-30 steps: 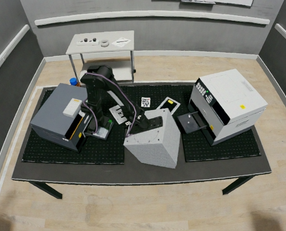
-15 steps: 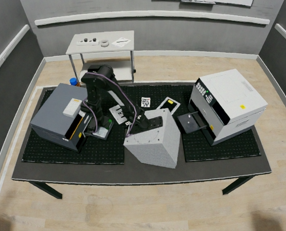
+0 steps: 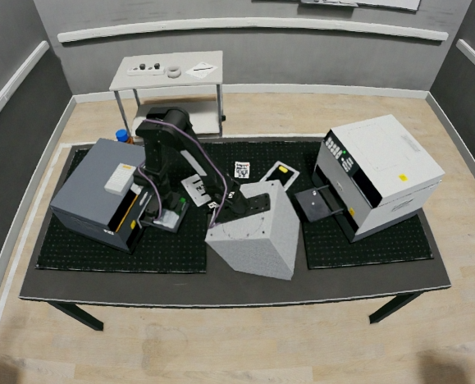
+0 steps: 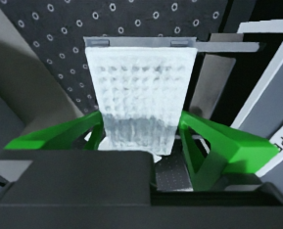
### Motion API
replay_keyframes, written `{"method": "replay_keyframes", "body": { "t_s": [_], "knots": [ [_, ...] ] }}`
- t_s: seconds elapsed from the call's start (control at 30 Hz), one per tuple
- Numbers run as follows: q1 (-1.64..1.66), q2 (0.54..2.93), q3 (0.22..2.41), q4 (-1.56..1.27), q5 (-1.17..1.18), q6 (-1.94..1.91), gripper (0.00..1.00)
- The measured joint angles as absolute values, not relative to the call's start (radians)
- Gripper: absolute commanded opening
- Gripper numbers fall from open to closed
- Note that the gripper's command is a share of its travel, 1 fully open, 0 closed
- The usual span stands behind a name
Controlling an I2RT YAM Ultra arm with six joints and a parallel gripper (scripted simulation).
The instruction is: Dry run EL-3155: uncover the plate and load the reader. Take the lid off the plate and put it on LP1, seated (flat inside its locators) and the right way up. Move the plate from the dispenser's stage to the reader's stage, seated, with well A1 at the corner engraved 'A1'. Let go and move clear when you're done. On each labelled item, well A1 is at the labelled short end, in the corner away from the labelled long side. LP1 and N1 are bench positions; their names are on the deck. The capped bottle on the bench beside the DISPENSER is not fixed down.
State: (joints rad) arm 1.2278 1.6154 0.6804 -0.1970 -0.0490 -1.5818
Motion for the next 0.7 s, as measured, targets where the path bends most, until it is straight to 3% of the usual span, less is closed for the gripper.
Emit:
{"method": "replay_keyframes", "body": {
  "t_s": [0.7],
  "knots": [
    [1.228, 1.589, 0.68, -0.223, -0.049, -1.583, 0.86]
  ]
}}
